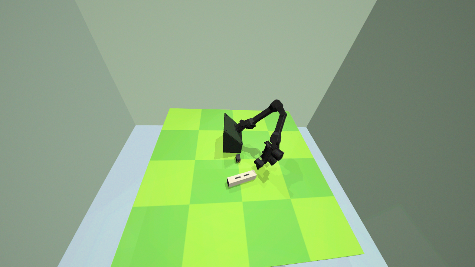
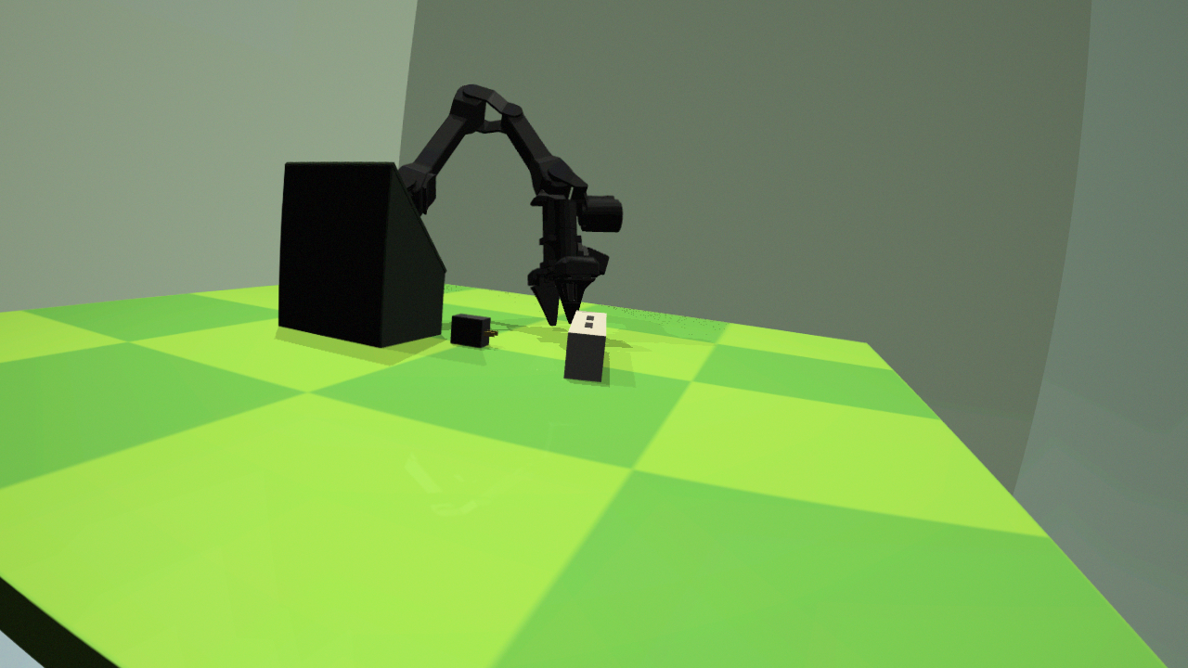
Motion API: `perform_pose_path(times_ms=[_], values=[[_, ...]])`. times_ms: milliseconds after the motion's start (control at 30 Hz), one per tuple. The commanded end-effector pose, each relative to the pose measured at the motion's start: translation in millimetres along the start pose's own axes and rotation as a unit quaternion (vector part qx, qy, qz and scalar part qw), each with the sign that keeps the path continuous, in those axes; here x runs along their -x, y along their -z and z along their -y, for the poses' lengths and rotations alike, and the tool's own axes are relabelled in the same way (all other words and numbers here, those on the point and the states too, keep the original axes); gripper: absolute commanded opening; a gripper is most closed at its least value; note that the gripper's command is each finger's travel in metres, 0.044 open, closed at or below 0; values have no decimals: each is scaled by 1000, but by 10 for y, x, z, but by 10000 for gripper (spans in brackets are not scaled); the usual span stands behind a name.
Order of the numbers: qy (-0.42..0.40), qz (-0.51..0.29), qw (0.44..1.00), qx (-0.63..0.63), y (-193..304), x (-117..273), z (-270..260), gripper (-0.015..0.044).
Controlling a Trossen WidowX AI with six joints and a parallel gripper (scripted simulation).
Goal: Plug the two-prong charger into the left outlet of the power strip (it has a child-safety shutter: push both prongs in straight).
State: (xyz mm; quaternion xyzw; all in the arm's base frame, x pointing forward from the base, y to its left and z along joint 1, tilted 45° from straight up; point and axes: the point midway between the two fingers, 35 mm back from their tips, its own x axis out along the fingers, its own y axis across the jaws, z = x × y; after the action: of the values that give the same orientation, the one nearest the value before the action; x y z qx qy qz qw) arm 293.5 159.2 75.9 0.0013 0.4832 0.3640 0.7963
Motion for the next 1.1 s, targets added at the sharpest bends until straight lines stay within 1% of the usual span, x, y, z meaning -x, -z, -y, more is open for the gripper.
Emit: perform_pose_path(times_ms=[0,533,1067], values=[[0,-17,1000,-19,132,7,147,440],[-8,-68,993,-100,615,80,604,440],[-36,-97,977,-185,1093,205,873,440]])
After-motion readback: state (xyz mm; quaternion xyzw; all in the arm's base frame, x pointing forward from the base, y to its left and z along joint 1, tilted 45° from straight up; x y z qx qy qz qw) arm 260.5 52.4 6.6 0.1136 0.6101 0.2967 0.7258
